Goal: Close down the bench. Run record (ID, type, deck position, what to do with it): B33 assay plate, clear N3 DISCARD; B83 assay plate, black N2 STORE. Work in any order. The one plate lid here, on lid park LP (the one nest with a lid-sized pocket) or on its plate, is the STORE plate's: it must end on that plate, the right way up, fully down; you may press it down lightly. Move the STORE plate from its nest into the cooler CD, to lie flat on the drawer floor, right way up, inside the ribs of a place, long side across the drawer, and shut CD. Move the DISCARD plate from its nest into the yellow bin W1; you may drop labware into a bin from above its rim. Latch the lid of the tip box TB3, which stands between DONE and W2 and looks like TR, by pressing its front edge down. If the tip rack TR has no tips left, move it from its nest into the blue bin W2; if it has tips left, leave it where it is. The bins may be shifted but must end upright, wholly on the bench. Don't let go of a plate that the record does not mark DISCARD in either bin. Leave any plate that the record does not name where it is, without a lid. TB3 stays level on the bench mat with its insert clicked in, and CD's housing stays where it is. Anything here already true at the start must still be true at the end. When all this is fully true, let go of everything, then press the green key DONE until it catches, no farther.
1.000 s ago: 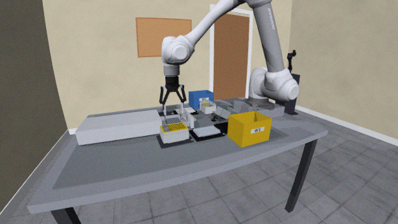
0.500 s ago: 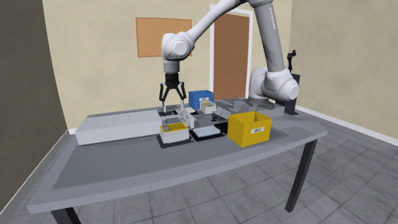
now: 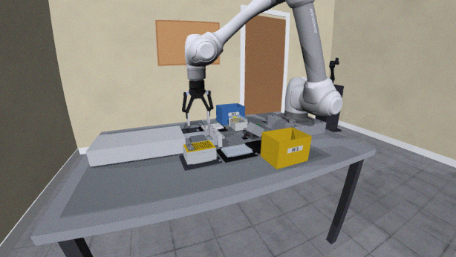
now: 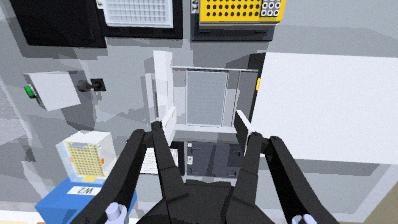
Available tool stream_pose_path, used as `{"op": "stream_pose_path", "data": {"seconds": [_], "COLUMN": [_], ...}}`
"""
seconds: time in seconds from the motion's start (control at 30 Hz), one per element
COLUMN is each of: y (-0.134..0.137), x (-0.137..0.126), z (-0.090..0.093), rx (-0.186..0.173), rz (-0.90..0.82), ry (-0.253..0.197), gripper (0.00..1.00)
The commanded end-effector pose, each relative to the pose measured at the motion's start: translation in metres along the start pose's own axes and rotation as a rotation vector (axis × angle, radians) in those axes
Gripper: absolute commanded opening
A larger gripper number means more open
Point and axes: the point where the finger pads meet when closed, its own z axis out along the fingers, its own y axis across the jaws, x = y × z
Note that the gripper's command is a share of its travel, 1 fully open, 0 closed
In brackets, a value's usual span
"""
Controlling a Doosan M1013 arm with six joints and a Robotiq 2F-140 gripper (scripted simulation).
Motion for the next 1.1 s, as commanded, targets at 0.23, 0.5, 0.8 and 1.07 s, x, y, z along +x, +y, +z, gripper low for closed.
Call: {"op": "stream_pose_path", "data": {"seconds": [0.23, 0.5, 0.8, 1.07], "y": [0.000, 0.000, 0.000, 0.000], "x": [0.000, 0.000, 0.000, 0.000], "z": [-0.014, -0.022, -0.031, -0.031], "rx": [0.000, 0.000, 0.000, 0.000], "rz": [0.000, 0.000, 0.000, 0.000], "ry": [0.000, 0.000, 0.000, 0.000], "gripper": [0.66, 0.66, 0.66, 0.66]}}
